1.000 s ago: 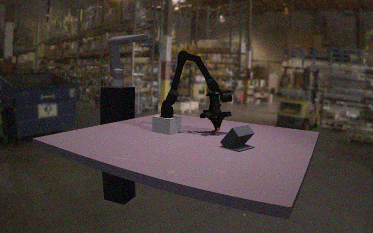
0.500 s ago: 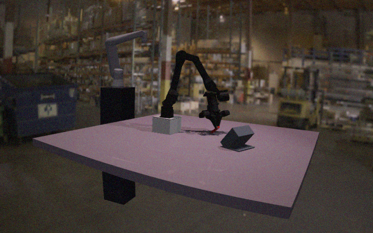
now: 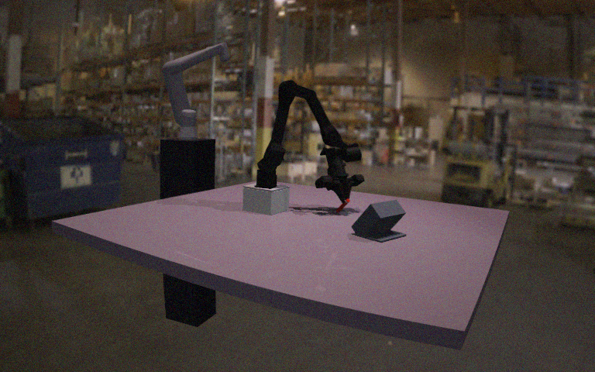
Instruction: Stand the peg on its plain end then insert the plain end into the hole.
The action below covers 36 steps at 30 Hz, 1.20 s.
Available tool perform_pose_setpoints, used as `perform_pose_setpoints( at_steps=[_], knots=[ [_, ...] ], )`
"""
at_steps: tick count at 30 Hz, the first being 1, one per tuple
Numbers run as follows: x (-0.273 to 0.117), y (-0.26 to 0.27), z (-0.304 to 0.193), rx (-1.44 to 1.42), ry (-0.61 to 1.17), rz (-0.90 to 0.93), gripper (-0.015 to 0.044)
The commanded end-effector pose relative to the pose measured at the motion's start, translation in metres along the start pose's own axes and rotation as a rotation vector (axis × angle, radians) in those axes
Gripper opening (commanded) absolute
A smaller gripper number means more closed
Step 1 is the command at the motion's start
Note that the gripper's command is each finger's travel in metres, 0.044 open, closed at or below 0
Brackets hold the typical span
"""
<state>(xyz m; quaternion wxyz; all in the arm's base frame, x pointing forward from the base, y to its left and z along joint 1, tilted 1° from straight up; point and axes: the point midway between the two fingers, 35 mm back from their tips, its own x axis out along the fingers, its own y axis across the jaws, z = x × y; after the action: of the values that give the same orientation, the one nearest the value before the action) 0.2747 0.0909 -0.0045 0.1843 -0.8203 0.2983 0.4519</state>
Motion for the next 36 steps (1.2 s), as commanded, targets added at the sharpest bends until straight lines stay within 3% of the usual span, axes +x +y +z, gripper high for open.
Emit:
perform_pose_setpoints(
  at_steps=[1, 36],
  knots=[
    [-0.002, 0.001, 0.002, 0.001, 0.034, 0.000, 0.0049],
    [-0.017, 0.001, 0.021, 0.001, 0.334, 0.001, 0.0049]
  ],
)
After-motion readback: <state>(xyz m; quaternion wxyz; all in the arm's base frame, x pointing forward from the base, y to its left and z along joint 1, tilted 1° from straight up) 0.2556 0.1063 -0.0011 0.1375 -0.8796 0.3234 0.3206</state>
